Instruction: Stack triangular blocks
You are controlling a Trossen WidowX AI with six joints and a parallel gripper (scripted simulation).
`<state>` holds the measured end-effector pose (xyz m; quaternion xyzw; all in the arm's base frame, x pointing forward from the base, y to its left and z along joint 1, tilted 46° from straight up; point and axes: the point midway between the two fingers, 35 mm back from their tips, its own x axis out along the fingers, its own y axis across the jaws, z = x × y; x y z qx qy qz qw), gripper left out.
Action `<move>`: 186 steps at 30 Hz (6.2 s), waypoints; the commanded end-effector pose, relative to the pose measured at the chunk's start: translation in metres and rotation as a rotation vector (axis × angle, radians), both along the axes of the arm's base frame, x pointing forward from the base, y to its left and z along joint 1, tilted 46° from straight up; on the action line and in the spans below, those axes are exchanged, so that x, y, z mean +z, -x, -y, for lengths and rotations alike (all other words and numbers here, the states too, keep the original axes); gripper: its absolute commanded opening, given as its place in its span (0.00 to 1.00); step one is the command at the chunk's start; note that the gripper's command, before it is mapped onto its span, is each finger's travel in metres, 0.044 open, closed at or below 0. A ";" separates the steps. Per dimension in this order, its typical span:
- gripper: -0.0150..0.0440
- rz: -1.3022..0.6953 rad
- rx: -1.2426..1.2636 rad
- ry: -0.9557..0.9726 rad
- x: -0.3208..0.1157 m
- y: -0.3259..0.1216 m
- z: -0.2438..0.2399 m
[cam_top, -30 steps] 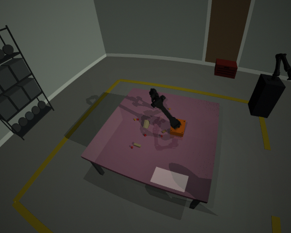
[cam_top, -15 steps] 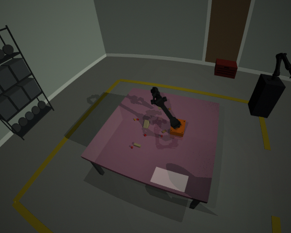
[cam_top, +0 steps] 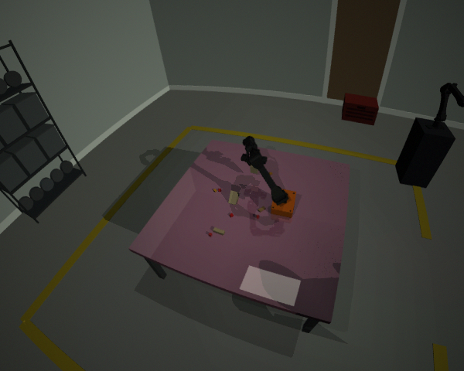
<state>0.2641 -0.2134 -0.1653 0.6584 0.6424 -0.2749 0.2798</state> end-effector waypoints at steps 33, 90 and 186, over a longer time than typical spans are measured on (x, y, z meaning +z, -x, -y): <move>0.25 -0.001 -0.035 0.011 0.107 -0.060 -0.047; 0.25 -0.024 -0.047 -0.028 0.275 -0.082 -0.193; 0.25 -0.022 -0.049 -0.043 0.159 -0.086 -0.248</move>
